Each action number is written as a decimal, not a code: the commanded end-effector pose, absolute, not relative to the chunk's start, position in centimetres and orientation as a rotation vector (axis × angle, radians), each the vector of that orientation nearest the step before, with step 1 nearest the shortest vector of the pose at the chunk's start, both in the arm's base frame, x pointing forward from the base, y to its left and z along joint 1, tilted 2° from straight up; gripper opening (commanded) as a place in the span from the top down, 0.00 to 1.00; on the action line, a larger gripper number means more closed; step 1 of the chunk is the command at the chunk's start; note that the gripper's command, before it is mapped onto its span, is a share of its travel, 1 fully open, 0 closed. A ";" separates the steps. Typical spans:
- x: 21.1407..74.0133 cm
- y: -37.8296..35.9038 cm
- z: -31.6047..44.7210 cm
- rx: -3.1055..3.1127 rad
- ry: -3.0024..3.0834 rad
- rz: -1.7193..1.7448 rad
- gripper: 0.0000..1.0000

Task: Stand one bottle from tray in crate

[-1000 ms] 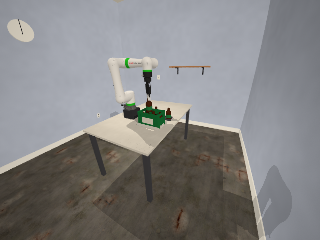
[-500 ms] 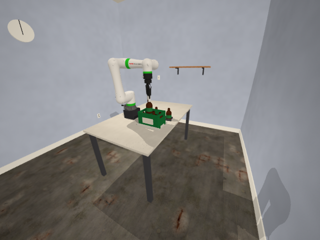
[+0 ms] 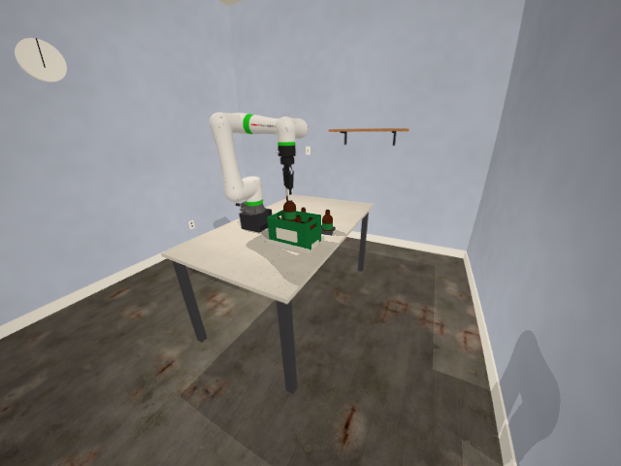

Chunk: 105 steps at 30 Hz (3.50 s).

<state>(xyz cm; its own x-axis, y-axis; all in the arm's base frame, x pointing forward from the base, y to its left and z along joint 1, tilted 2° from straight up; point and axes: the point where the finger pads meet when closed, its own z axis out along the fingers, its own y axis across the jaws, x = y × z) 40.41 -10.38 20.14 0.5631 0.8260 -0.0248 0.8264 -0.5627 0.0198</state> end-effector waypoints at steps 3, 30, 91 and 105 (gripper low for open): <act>40.4 -10.4 19.8 2.751 1.455 -0.019 1.00; 40.4 -10.4 19.3 2.751 1.455 -0.019 1.00; 40.4 -10.5 17.3 2.751 1.455 -0.019 1.00; 40.4 -10.5 15.9 2.751 1.455 -0.019 1.00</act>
